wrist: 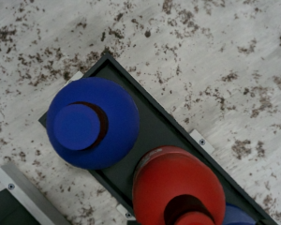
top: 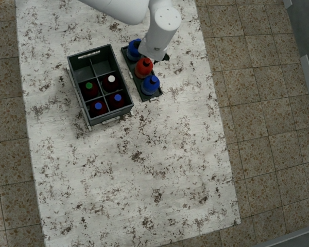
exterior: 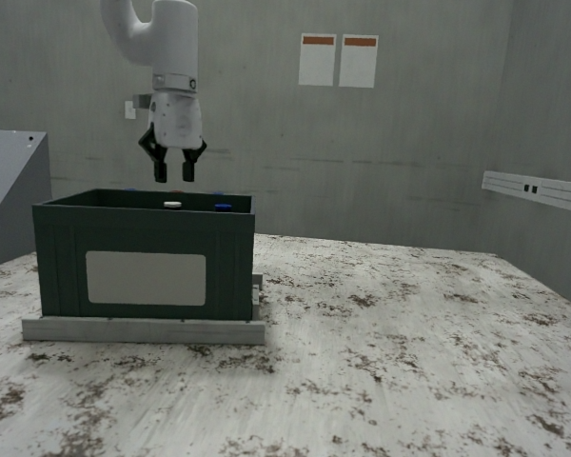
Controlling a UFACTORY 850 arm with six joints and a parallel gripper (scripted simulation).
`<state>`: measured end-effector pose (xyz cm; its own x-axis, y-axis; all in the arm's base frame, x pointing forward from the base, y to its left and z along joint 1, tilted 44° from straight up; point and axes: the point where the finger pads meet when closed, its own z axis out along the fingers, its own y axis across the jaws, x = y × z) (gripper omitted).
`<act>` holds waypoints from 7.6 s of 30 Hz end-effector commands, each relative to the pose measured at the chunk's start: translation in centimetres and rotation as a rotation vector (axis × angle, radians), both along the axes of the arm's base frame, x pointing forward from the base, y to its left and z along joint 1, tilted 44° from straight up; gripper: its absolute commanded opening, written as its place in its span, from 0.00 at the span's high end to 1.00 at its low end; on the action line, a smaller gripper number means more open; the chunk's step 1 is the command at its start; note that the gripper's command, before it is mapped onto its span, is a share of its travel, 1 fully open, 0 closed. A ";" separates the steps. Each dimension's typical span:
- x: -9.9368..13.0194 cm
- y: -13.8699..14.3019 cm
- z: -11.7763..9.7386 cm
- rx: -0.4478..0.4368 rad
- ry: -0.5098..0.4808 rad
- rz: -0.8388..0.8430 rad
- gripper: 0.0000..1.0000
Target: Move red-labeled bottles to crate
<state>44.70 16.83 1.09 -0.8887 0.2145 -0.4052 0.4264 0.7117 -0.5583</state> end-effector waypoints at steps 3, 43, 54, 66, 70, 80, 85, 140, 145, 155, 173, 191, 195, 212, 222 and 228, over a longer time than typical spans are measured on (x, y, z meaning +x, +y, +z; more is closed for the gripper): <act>0.0 0.1 0.0 0.001 -0.001 0.001 0.34; 0.1 0.1 0.0 0.001 -0.001 0.001 0.34; 0.2 -0.4 -0.5 0.001 -0.001 0.001 0.34; 0.4 -1.1 -1.3 0.001 -0.001 0.001 0.34; 0.5 -1.5 -1.7 0.001 -0.001 0.001 0.34; 0.7 -2.1 -2.4 0.001 -0.001 0.001 0.34; 0.7 -2.4 -2.7 0.001 -0.001 0.001 0.34; 0.8 -2.7 -3.0 0.001 -0.001 0.001 1.00; 0.8 -2.7 -3.0 0.001 -0.001 0.001 1.00; 0.8 -2.7 -3.0 0.001 -0.001 0.001 1.00; 0.8 -2.6 -3.0 0.001 -0.001 0.001 1.00; 0.8 -2.5 -2.8 0.001 -0.001 0.001 1.00; 0.8 -2.5 -2.8 0.001 -0.001 0.001 1.00; 0.7 -2.2 -2.5 0.001 -0.001 0.001 1.00; 0.6 -2.0 -2.2 0.001 -0.001 0.001 1.00; 0.6 -1.8 -2.1 0.001 -0.001 0.001 1.00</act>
